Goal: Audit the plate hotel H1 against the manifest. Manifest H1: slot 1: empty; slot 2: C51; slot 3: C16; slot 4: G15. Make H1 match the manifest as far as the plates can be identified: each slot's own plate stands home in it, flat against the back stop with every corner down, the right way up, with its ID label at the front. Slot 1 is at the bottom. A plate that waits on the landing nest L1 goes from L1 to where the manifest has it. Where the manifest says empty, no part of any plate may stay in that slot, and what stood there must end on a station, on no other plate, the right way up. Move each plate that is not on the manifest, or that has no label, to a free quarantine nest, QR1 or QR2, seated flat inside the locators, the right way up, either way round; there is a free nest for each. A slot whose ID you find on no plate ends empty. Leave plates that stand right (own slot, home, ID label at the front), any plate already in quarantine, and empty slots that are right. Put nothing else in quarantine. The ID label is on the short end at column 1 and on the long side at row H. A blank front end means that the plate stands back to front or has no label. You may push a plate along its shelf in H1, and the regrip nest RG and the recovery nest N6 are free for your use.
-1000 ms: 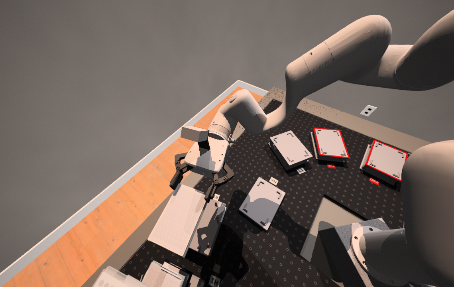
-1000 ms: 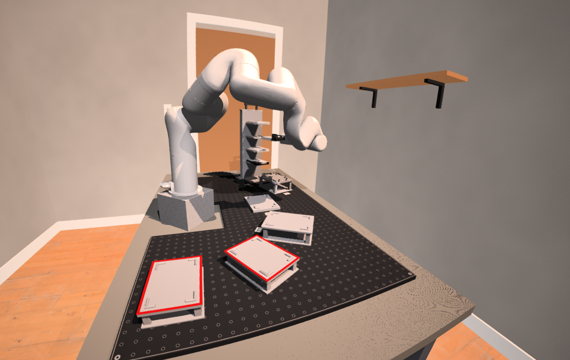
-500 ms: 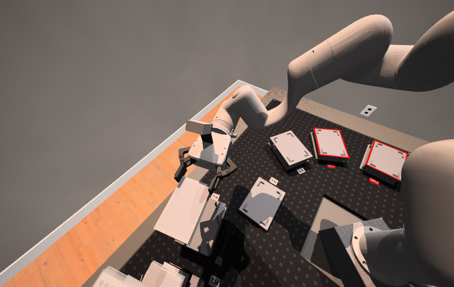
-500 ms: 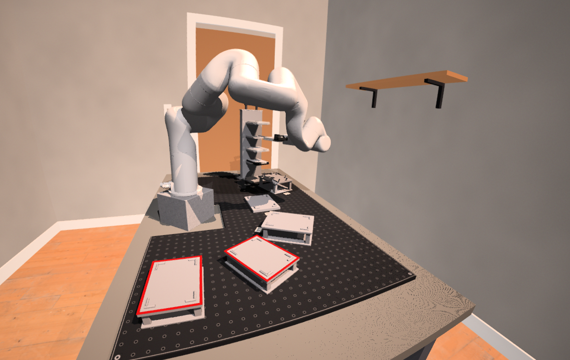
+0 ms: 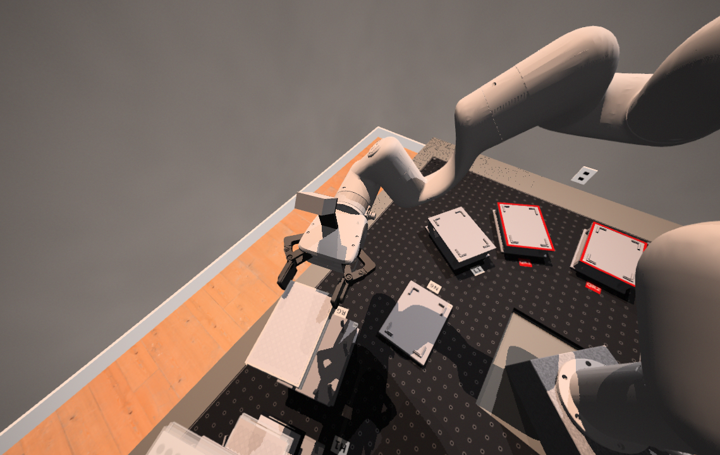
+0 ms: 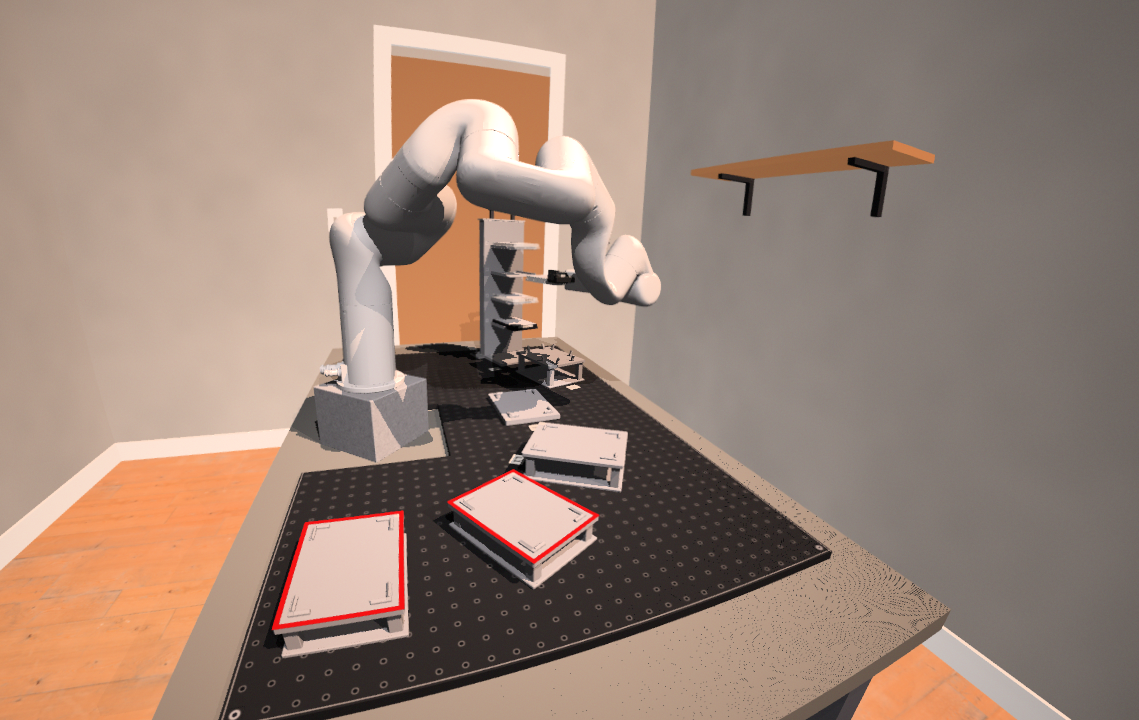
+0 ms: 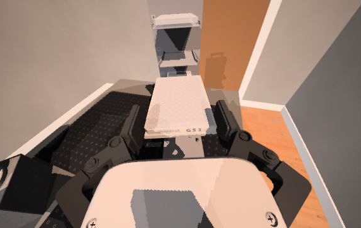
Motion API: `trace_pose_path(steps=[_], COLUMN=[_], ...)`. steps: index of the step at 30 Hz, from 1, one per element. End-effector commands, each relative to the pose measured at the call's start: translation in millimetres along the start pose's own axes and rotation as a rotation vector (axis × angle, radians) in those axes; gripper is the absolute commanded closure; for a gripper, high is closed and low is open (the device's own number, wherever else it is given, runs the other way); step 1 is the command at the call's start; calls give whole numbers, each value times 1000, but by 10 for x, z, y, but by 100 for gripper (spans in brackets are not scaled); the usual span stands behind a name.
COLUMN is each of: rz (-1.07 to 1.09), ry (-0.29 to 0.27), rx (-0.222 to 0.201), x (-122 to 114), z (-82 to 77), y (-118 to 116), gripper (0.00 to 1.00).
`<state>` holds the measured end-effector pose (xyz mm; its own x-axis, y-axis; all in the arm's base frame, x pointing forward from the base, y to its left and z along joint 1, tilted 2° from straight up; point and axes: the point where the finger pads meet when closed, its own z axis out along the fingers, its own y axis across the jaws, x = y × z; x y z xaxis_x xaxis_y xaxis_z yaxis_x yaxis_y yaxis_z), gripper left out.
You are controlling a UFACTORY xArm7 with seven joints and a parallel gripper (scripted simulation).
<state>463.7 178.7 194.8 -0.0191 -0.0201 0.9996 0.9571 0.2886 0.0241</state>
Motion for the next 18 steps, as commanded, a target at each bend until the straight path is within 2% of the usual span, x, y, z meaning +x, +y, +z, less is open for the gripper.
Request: trace_pose_path(steps=[1,18], rz=[-3,-3], ry=[-1,-1], rx=[0,0], x=[-46,-296], z=[0,0], y=[6,6], gripper=[100,100])
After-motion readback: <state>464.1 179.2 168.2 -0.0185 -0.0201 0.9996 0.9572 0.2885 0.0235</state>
